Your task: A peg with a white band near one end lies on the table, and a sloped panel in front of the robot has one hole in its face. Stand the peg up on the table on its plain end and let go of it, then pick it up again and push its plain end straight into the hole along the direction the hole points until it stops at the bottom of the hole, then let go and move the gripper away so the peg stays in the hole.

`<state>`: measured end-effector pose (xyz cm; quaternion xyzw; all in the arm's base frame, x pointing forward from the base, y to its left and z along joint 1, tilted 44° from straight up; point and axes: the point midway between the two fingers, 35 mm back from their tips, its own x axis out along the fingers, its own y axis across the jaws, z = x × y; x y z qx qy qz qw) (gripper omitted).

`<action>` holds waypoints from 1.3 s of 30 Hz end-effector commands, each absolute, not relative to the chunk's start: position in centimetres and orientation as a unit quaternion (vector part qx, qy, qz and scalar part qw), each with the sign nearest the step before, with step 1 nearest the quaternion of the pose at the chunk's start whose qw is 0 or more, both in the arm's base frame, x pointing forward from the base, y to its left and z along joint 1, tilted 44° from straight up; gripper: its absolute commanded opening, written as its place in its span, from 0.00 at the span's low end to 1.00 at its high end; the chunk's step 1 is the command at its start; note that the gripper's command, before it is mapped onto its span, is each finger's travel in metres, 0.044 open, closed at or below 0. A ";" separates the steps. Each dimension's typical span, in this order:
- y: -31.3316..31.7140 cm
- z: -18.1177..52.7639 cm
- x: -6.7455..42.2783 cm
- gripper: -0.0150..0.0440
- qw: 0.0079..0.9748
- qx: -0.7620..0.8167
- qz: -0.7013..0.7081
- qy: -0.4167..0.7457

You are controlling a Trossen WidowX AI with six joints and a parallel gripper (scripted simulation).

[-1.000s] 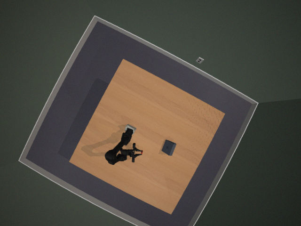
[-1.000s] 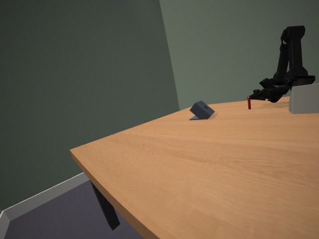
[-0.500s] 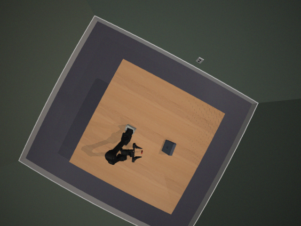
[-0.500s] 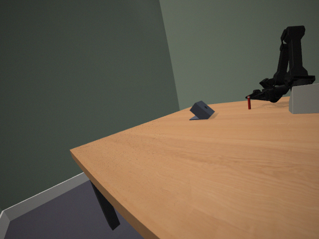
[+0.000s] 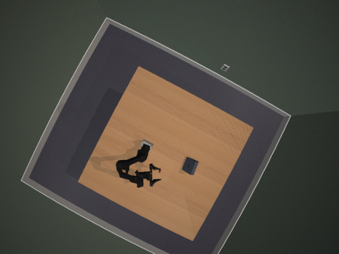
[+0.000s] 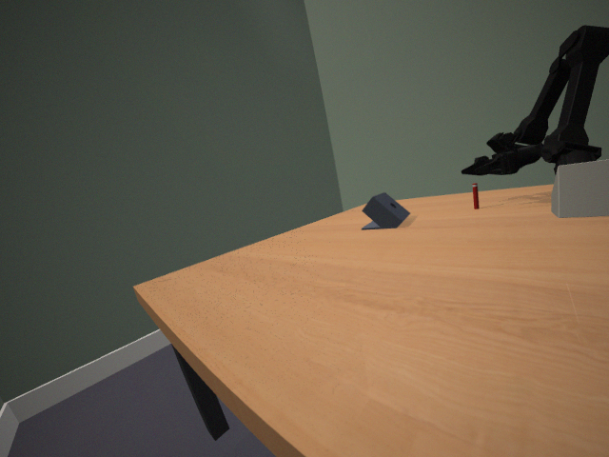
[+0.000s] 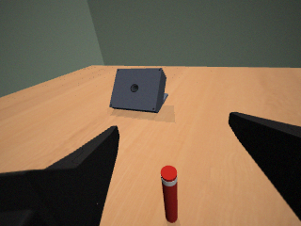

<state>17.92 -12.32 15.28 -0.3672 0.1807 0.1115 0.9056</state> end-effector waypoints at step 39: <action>-6.7 16.9 18.4 1.00 0.870 -0.148 0.057 0.468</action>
